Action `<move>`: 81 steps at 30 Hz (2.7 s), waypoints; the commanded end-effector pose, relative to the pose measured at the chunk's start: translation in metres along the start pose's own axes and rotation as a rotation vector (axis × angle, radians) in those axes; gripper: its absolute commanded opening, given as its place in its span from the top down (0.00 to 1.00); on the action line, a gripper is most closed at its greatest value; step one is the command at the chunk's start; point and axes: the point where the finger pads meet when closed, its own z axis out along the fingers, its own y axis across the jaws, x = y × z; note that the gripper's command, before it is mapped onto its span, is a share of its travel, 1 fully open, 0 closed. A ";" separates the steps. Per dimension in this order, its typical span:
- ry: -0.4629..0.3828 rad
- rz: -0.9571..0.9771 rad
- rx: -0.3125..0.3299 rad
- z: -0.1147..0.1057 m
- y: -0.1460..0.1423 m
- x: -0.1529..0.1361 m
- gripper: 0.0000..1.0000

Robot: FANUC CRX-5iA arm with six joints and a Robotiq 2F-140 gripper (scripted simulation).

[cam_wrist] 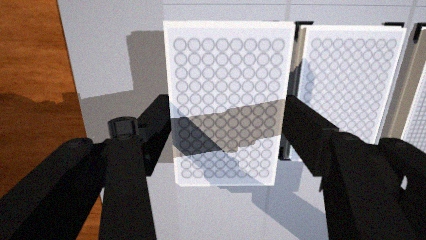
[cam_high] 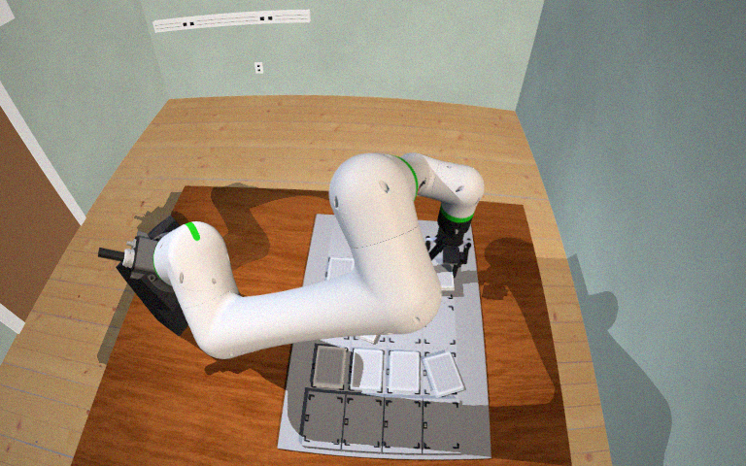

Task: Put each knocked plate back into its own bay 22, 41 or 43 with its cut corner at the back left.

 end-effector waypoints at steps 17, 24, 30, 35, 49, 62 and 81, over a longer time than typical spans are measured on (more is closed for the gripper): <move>-0.001 -0.002 -0.001 0.007 -0.001 -0.001 0.90; -0.001 -0.002 -0.001 0.016 -0.001 -0.001 0.90; -0.001 -0.002 -0.001 0.024 -0.001 -0.001 0.90; -0.001 -0.002 -0.001 0.024 -0.002 -0.001 0.90; -0.001 -0.002 -0.001 0.024 -0.002 0.000 0.90; -0.001 -0.002 -0.001 0.024 -0.001 0.000 0.90; -0.001 -0.002 -0.001 0.025 -0.002 0.000 0.90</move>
